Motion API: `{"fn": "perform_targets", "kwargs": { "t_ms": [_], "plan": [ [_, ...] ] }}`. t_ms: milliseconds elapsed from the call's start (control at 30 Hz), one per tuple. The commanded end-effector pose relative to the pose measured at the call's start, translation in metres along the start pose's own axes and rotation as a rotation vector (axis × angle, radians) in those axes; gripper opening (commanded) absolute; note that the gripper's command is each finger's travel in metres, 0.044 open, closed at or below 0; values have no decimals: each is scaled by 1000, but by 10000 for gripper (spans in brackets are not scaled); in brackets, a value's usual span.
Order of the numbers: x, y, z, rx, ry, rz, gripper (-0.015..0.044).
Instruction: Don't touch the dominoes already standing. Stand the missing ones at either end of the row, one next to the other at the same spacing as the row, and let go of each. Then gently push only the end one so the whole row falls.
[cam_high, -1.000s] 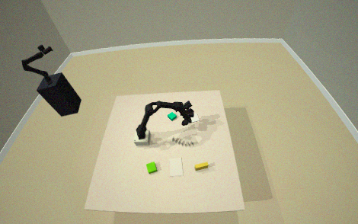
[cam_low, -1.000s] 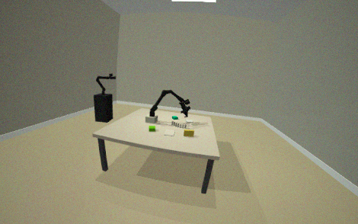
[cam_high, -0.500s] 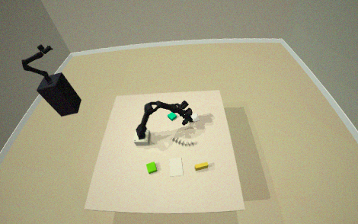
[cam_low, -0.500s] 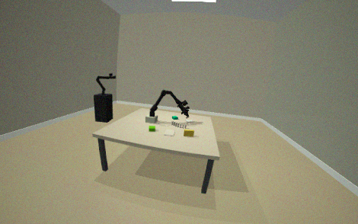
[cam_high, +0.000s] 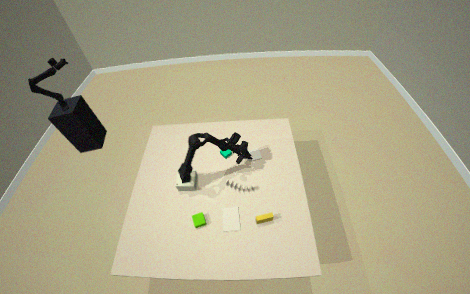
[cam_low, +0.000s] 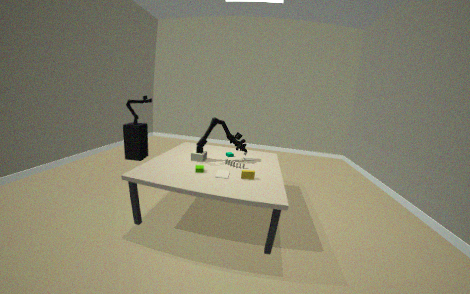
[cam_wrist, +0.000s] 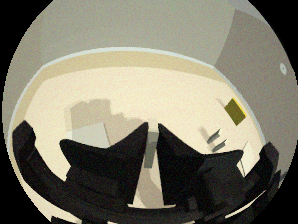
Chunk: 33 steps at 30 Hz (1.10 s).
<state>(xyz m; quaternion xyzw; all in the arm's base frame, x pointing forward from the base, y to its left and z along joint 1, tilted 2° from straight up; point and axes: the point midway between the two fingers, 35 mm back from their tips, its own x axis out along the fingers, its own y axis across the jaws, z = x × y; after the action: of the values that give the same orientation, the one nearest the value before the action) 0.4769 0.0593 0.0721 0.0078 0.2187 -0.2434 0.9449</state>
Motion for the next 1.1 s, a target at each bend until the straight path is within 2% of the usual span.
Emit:
{"fn": "perform_targets", "kwargs": {
  "t_ms": [0,633,1067],
  "plan": [
    [-9,-3,0,8,-67,-18,24],
    [-57,-38,-10,118,-307,-131,24],
    [-82,-58,-16,156,-379,-180,24]
  ]
}}
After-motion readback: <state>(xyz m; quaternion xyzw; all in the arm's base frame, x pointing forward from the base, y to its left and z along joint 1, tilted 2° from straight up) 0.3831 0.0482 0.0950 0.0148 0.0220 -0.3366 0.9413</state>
